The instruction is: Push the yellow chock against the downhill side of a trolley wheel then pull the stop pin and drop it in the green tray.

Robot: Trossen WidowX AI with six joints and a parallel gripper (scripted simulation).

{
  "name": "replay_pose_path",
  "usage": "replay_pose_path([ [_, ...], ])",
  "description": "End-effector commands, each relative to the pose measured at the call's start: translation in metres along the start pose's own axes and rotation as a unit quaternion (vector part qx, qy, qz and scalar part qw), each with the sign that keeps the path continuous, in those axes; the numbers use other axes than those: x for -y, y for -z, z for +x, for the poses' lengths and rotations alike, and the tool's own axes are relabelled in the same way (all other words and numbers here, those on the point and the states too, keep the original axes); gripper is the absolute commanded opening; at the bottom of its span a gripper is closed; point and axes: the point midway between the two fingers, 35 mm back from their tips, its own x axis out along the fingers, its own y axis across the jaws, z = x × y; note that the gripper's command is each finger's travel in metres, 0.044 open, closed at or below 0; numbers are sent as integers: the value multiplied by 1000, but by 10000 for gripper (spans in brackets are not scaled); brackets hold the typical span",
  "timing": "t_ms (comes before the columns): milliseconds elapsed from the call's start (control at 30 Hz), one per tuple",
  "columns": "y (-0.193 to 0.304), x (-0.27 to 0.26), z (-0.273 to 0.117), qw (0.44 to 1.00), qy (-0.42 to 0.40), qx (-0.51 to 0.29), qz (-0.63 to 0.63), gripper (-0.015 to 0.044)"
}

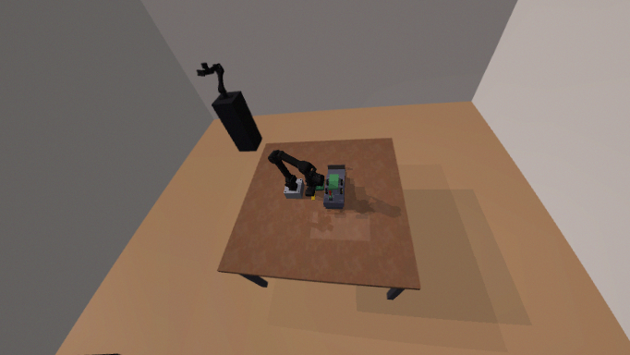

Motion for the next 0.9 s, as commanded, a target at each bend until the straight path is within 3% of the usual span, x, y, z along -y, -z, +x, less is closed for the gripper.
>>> replay_pose_path([
  [0, -2, -15, 2, 1000, -3, -2, 2, 0],
  [867, -24, -98, 4, 1000, -7, -1, 2, 0],
])
